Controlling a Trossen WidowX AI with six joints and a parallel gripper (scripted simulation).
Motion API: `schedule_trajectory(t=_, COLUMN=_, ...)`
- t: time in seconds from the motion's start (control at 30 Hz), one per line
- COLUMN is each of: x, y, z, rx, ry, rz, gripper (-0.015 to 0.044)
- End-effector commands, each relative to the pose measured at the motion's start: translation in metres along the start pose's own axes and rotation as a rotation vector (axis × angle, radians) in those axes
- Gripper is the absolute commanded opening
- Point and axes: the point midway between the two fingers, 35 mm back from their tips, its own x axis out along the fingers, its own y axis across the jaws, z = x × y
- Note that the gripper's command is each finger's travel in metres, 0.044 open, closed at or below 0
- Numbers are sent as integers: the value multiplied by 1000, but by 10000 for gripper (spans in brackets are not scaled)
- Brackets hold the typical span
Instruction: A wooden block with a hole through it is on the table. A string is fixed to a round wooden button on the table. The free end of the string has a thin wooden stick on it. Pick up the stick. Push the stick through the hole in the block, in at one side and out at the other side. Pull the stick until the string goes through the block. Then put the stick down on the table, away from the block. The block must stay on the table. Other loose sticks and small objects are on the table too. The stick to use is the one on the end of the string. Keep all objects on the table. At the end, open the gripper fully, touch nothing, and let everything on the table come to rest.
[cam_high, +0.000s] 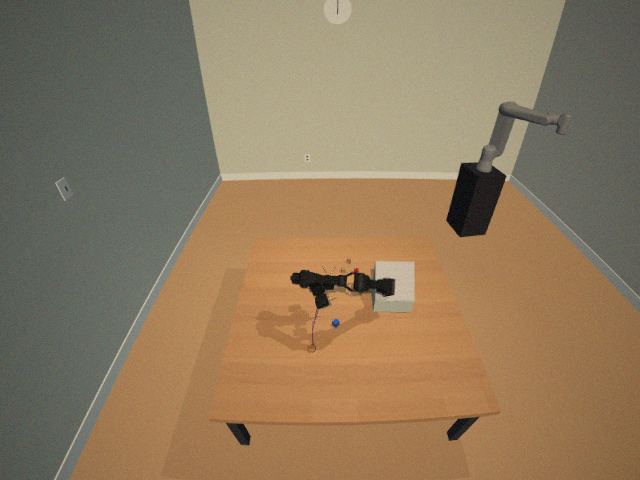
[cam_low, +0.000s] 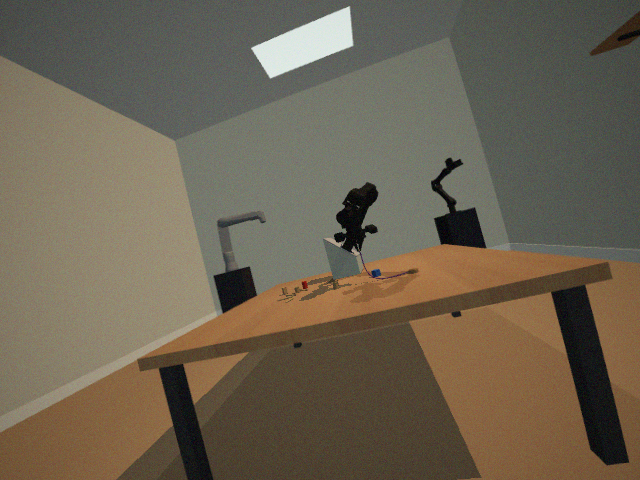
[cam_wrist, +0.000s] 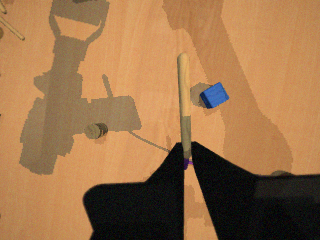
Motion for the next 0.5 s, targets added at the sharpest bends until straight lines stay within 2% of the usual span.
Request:
schedule_trajectory(t=0.0, x=-3, y=6, z=-6, rx=147, ry=9, rz=-45, gripper=0)
schedule_trajectory(t=0.1, x=-4, y=9, z=-9, rx=246, ry=10, rz=-76, gripper=0)
schedule_trajectory(t=0.27, x=-4, y=9, z=-9, rx=253, ry=10, rz=-78, gripper=0)
schedule_trajectory(t=0.47, x=-4, y=9, z=-10, rx=97, ry=18, rz=-79, gripper=0)
